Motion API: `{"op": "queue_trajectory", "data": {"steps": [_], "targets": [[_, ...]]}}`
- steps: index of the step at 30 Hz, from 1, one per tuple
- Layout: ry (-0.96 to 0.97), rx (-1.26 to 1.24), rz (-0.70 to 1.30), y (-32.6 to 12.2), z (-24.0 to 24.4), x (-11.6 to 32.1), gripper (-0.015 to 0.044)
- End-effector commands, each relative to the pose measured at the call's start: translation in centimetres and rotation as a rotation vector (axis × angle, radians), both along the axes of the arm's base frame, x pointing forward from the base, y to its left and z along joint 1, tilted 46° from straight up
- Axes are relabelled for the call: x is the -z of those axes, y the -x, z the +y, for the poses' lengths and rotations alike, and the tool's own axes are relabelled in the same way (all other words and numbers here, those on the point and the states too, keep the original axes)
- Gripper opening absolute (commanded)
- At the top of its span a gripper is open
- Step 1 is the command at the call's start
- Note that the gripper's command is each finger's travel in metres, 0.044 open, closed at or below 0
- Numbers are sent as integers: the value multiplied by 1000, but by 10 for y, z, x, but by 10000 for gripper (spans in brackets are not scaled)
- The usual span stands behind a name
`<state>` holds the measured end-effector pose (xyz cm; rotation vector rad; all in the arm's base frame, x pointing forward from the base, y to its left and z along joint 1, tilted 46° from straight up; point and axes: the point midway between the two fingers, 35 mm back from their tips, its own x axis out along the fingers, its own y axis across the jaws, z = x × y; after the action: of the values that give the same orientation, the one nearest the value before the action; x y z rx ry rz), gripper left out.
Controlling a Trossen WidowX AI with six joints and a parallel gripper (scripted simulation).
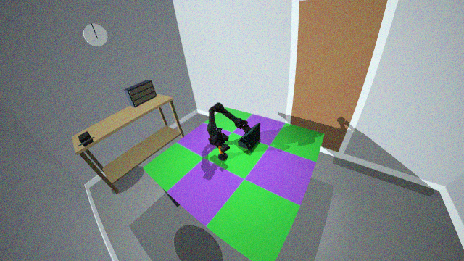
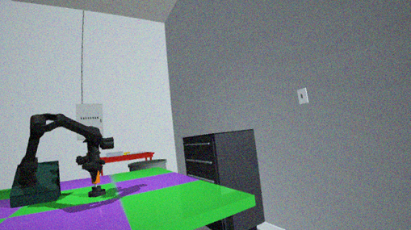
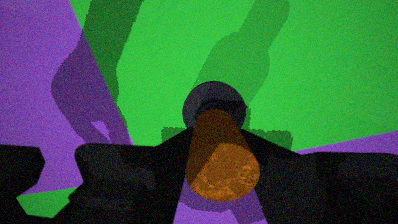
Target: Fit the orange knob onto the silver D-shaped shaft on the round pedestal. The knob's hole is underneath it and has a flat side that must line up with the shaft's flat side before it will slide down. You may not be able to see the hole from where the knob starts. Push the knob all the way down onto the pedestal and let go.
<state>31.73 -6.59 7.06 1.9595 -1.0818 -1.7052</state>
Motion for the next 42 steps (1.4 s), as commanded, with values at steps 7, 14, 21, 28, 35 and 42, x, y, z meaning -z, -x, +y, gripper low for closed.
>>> {"op": "queue_trajectory", "data": {"steps": [7,14,21,28,35,42], "targets": [[-1,-3,-2,-3,1,2,0],[-1,-3,-2,-1,2,2,0],[-1,-3,-2,1,1,0,0],[-1,-3,-2,0,1,0,0],[-1,-3,-2,-1,0,1,0],[-1,-3,-2,-1,0,3,0]]}}
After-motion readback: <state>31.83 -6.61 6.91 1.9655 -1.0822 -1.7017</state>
